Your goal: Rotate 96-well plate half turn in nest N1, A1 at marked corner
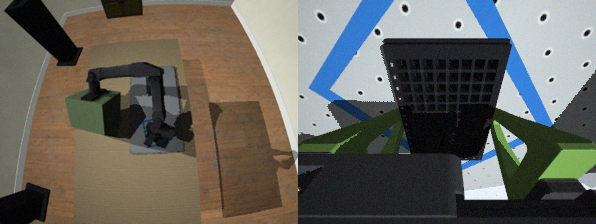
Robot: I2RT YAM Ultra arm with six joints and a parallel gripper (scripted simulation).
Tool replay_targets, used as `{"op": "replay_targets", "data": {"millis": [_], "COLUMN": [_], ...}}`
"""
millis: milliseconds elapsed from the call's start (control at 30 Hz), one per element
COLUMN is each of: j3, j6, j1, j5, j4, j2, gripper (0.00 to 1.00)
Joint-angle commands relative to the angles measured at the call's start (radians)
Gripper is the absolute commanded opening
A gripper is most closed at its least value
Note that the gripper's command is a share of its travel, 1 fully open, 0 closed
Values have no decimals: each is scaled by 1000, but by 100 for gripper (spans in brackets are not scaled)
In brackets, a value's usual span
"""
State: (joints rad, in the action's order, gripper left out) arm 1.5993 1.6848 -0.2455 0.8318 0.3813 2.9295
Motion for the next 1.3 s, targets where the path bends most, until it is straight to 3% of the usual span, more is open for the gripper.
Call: {"op": "replay_targets", "data": {"millis": [0,467,1267], "j3": [3,3,1], "j6": [2,2,-98], "j1": [-9,-9,-78], "j5": [-3,-3,-15], "j4": [0,0,134], "j2": [-6,-6,-69], "gripper": [0,0,0]}}
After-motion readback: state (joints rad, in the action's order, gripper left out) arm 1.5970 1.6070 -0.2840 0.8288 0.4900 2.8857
